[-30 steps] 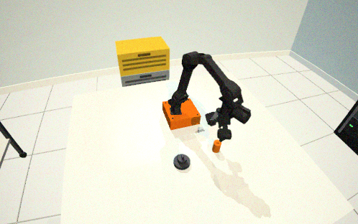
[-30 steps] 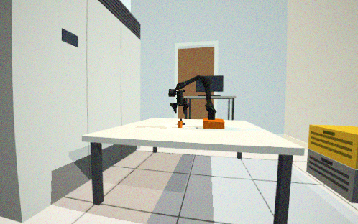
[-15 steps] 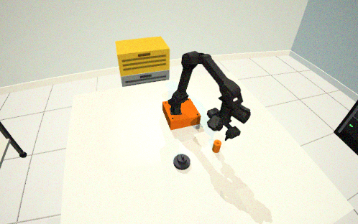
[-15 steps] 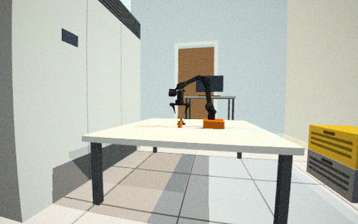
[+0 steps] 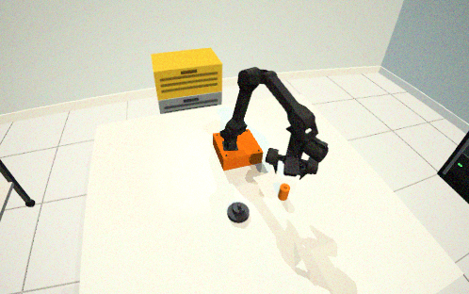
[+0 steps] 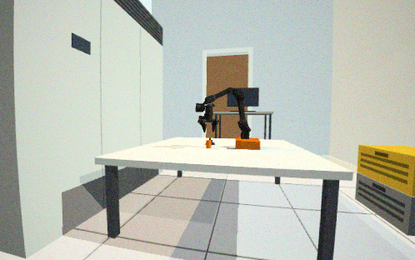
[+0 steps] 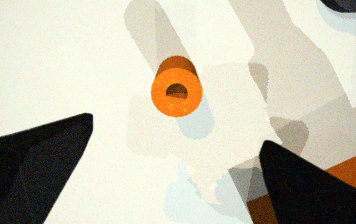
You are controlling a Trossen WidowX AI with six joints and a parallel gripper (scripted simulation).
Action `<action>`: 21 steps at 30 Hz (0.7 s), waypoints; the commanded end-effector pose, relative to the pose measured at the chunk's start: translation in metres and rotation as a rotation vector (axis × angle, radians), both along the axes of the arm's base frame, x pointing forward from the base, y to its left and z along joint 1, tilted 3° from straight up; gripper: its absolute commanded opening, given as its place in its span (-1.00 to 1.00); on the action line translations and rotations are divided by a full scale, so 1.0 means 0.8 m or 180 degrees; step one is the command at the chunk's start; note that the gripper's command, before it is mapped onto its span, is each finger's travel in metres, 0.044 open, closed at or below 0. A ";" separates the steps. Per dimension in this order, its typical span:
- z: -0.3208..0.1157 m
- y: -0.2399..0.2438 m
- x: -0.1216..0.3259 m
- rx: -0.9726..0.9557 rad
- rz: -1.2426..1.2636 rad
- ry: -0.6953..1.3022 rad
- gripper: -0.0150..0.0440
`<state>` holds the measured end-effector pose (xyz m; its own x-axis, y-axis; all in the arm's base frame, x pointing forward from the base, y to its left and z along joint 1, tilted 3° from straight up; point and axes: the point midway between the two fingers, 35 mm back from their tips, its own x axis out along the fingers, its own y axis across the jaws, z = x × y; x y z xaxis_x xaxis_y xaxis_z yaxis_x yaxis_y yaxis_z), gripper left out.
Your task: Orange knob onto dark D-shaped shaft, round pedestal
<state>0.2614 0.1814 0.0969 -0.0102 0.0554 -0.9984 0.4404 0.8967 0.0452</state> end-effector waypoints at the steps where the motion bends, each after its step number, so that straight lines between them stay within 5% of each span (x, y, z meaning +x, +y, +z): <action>1: 0.000 0.002 0.001 0.0044 0.1600 -0.0104 1.00; 15: 0.000 0.002 0.001 0.0044 0.1600 -0.0104 1.00; 21: -0.042 0.004 0.000 0.0045 0.1600 -0.0103 1.00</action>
<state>0.2644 0.1849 0.0801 0.0081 0.0691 -0.9976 -0.0393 0.9969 0.0687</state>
